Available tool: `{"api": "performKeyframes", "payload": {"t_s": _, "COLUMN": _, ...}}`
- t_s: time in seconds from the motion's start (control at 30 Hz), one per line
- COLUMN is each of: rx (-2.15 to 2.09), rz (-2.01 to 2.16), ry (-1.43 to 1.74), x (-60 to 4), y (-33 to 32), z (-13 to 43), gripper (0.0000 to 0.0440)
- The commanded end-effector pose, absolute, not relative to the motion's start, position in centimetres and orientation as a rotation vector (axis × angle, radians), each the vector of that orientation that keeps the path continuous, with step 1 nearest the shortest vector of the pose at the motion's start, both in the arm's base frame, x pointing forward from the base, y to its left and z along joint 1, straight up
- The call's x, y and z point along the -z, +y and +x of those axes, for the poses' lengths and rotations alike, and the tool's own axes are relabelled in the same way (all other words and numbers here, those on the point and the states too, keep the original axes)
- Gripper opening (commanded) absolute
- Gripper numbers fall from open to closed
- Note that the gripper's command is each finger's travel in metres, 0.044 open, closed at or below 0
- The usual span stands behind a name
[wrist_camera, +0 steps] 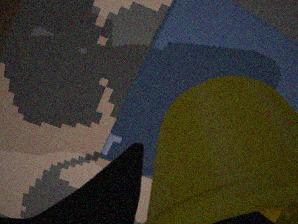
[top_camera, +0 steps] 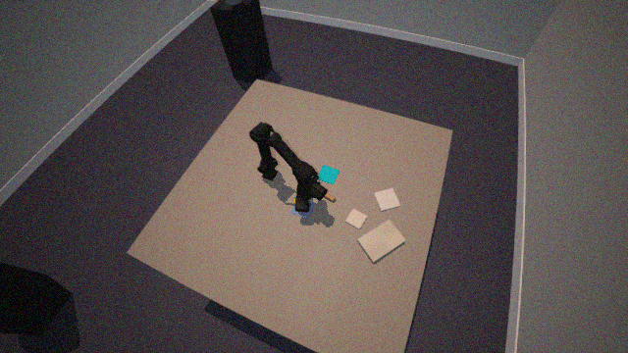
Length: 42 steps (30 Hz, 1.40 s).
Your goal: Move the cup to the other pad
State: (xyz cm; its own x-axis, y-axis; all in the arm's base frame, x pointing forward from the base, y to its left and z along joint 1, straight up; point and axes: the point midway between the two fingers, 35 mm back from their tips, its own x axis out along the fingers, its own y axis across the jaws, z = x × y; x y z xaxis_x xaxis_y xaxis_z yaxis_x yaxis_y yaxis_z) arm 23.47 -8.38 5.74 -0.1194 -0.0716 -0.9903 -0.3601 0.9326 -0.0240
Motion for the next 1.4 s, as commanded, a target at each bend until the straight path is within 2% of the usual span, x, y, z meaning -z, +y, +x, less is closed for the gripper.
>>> {"api": "performKeyframes", "payload": {"t_s": 0.0, "rx": -0.289, "rz": -0.369, "ry": 1.677, "x": -6.0, "y": -8.4, "z": 23.5, "gripper": 0.0000}}
{"api": "performKeyframes", "payload": {"t_s": 0.77, "rx": -0.377, "rz": -0.469, "ry": 1.567, "x": -11.4, "y": -6.4, "z": 26.1, "gripper": 0.0004}}
{"api": "performKeyframes", "payload": {"t_s": 1.37, "rx": -0.405, "rz": -0.541, "ry": 1.467, "x": -13.4, "y": -2.4, "z": 28.9, "gripper": 0.0000}}
